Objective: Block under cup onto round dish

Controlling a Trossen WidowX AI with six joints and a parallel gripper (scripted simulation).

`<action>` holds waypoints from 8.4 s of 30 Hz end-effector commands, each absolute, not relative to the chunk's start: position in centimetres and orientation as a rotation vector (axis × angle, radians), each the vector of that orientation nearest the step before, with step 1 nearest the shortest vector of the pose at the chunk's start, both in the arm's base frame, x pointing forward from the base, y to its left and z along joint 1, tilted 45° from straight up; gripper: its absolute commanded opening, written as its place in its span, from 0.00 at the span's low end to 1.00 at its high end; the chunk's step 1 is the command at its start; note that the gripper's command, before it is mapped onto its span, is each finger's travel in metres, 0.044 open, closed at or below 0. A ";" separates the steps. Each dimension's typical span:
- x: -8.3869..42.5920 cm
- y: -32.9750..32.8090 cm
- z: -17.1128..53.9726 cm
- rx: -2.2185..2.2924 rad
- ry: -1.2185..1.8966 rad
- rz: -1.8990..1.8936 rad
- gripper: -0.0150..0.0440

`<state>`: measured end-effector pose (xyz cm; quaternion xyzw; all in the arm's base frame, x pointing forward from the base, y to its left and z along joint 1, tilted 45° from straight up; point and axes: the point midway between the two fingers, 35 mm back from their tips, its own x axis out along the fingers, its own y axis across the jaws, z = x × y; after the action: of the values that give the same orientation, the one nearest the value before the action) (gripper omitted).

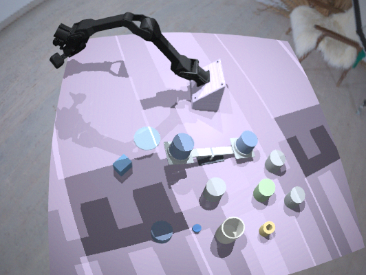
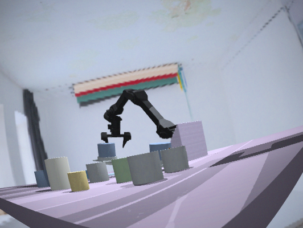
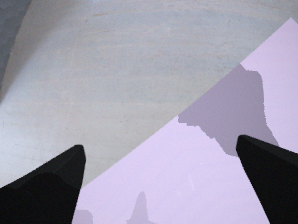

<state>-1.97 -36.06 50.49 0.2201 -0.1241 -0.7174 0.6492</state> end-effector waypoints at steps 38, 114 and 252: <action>29.9 -18.0 28.5 0.469 0.610 -0.954 1.00; 20.9 16.2 10.0 -0.469 0.895 -0.325 1.00; 28.1 15.3 -8.5 0.451 0.753 -1.302 0.25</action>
<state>27.99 14.48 -8.94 0.1946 0.3382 -0.5900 0.7068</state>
